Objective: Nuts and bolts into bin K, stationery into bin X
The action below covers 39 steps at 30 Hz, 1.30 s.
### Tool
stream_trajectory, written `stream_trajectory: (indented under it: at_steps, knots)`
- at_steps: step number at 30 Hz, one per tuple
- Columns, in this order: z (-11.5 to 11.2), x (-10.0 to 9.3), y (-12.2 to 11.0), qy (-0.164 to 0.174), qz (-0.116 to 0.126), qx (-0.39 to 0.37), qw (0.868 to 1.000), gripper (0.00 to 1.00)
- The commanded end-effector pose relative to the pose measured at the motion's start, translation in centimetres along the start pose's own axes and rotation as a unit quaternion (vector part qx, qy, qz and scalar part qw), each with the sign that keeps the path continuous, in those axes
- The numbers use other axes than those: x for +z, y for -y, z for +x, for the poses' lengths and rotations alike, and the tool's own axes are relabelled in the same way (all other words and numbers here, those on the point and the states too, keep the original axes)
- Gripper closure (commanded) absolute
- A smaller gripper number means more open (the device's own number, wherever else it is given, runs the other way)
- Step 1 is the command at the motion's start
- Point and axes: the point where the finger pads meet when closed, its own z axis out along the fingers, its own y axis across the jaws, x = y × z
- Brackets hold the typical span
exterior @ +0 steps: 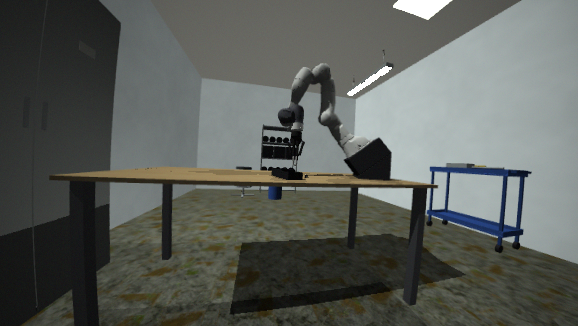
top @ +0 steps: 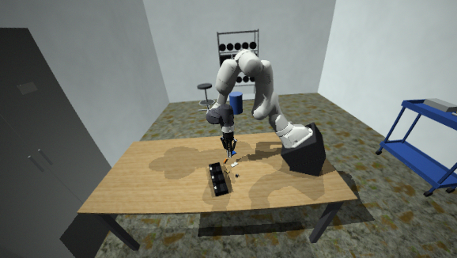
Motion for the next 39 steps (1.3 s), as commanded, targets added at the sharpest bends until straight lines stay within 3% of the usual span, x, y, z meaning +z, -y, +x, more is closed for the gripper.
stream_trajectory:
  at_steps: [1, 5, 7, 17, 21, 24, 27, 36, 39]
  knots:
    - [-2.1, -0.1, -0.1, -0.004, -0.005, 0.022, 1.0, 0.94]
    - [-4.5, -0.1, 0.0, -0.004, -0.005, 0.022, 1.0, 0.94]
    - [-4.5, -0.1, 0.0, -0.004, -0.005, 0.022, 1.0, 0.94]
    - [-10.3, -0.1, 0.2, -0.004, -0.005, 0.022, 1.0, 0.94]
    - [-10.3, -0.1, 0.2, -0.004, -0.005, 0.022, 1.0, 0.94]
    - [-10.9, -0.1, 0.2, -0.004, -0.005, 0.047, 0.999, 0.94]
    - [-12.7, 0.0, 0.3, -0.004, -0.004, 0.11, 0.994, 0.94]
    - [-18.1, 0.0, 0.5, 0.006, 0.01, 0.181, 0.983, 0.94]
    - [-18.3, 0.0, 0.5, 0.01, 0.016, 0.2, 0.98, 0.94]
